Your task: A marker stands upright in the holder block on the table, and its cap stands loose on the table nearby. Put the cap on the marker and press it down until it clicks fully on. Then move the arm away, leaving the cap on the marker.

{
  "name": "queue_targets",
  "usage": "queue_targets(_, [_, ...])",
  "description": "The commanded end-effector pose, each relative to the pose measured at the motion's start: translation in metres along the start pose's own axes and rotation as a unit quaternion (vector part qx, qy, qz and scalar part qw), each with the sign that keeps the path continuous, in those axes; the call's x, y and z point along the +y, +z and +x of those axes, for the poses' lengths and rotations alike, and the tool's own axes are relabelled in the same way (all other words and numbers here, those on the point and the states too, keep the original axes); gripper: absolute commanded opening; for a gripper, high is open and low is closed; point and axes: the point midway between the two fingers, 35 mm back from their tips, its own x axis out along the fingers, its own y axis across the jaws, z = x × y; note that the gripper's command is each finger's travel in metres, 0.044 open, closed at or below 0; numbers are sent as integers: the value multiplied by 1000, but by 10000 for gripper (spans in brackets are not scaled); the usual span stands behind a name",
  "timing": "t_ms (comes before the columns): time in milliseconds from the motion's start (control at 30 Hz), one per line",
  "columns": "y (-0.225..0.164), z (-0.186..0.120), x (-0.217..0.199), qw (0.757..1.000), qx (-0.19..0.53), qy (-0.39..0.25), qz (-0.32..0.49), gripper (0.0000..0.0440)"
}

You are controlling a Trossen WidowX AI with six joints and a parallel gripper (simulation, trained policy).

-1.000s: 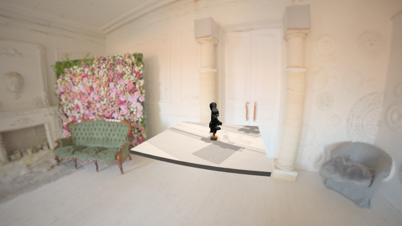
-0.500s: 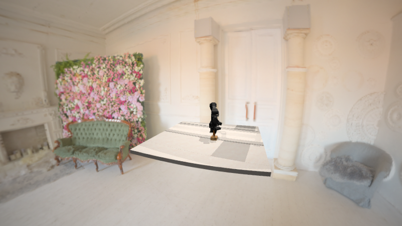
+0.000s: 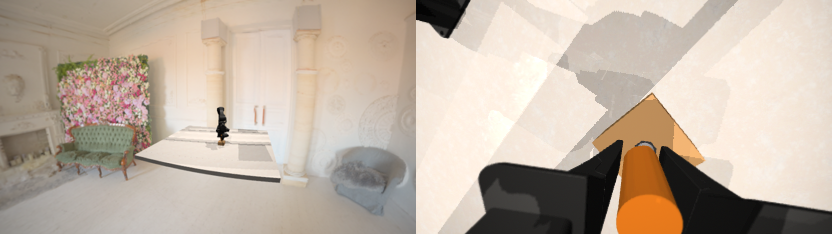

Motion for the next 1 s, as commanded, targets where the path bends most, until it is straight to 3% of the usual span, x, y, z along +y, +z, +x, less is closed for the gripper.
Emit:
queue_targets(0, [3, 5, 8, 1000, -5, 13, -8, 159])
queue_targets(233, [13, 5, 18, 999, -23, 19, -20, 246])
queue_targets(500, [18, 3, 21, 999, -26, 3, -32, 440])
queue_targets(967, [20, -36, 14, 996, -6, -64, -54, 440])
